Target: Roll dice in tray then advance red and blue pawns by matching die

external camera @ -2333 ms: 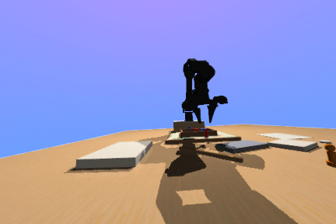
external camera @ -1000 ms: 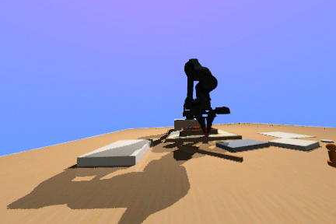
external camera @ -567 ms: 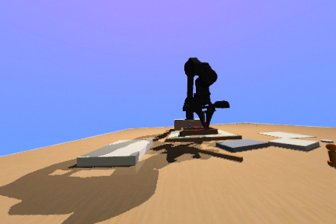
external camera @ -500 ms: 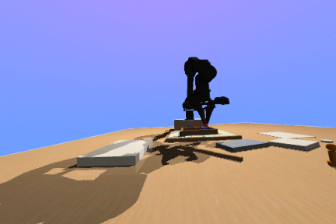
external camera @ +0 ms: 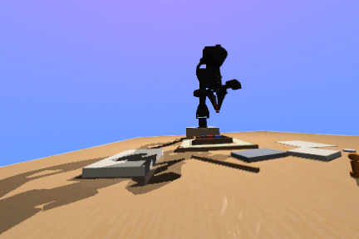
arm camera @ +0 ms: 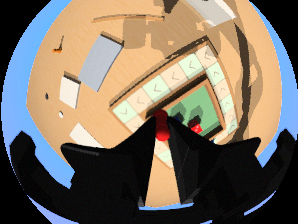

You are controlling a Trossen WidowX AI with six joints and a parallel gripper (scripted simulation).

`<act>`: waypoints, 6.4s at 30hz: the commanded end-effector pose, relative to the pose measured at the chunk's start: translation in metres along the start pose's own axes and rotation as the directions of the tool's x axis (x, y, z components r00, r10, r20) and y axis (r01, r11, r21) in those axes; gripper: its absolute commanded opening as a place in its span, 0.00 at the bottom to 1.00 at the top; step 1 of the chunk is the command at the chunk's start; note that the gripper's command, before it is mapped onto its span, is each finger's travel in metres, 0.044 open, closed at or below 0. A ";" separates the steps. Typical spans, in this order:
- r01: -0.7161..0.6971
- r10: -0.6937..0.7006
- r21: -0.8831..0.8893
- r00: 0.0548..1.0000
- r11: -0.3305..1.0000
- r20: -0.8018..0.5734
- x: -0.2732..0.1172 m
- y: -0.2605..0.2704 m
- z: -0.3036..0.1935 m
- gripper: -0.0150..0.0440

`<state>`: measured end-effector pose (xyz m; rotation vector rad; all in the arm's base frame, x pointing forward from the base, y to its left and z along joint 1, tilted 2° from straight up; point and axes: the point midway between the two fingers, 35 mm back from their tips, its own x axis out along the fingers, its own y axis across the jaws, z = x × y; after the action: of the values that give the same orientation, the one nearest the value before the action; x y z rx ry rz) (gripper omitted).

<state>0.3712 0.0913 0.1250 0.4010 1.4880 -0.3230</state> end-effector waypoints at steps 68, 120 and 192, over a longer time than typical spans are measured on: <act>-0.008 0.008 -0.003 1.000 1.000 -0.016 0.095 0.048 -0.090 1.00; 0.007 -0.014 -0.333 1.000 0.943 -0.020 0.103 -0.172 -0.154 0.59; 0.008 -0.014 -0.333 1.000 0.943 -0.016 0.004 -0.165 -0.112 0.25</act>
<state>0.1836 -0.0024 0.1088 0.1198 1.5323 -0.0752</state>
